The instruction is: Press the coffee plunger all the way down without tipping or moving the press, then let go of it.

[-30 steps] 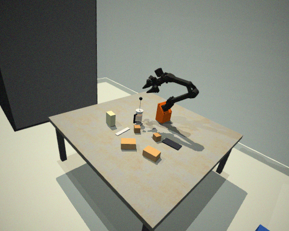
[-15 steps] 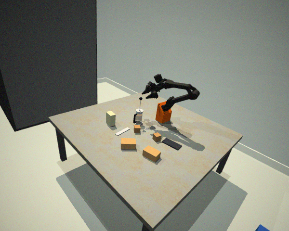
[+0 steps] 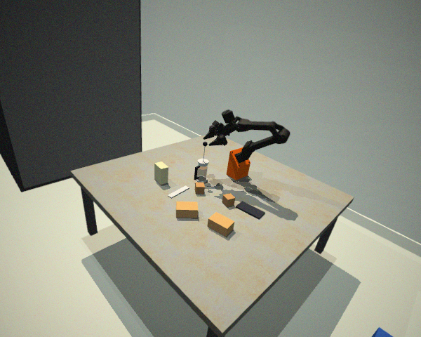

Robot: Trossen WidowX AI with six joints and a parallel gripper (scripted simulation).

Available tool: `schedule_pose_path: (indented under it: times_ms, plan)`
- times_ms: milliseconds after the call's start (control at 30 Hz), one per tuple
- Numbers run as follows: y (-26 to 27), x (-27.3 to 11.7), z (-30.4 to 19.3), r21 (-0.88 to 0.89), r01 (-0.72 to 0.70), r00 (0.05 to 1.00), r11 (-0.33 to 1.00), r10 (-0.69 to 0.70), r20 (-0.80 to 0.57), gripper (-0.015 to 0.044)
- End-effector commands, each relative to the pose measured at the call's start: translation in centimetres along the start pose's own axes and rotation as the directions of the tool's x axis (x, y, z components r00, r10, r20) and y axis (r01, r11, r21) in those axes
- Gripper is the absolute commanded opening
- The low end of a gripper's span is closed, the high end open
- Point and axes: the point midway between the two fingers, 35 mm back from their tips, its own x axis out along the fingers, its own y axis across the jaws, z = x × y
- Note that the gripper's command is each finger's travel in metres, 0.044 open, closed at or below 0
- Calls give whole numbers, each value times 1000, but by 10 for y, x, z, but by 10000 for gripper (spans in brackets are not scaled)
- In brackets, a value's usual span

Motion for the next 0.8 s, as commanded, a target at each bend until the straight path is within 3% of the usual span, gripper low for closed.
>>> schedule_pose_path:
  times_ms: [0, 233, 633, 767]
  plan:
    - [-1, 7, -3, 12, 2, 1000, 1000, -2, -6, 440]
    - [1, 16, -3, 13, -1, 1000, 1000, 1, -2, 440]
    - [1, 16, -3, 13, -1, 1000, 1000, 1, -2, 125]
    - [1, 16, -3, 13, -1, 1000, 1000, 1, -2, 116]
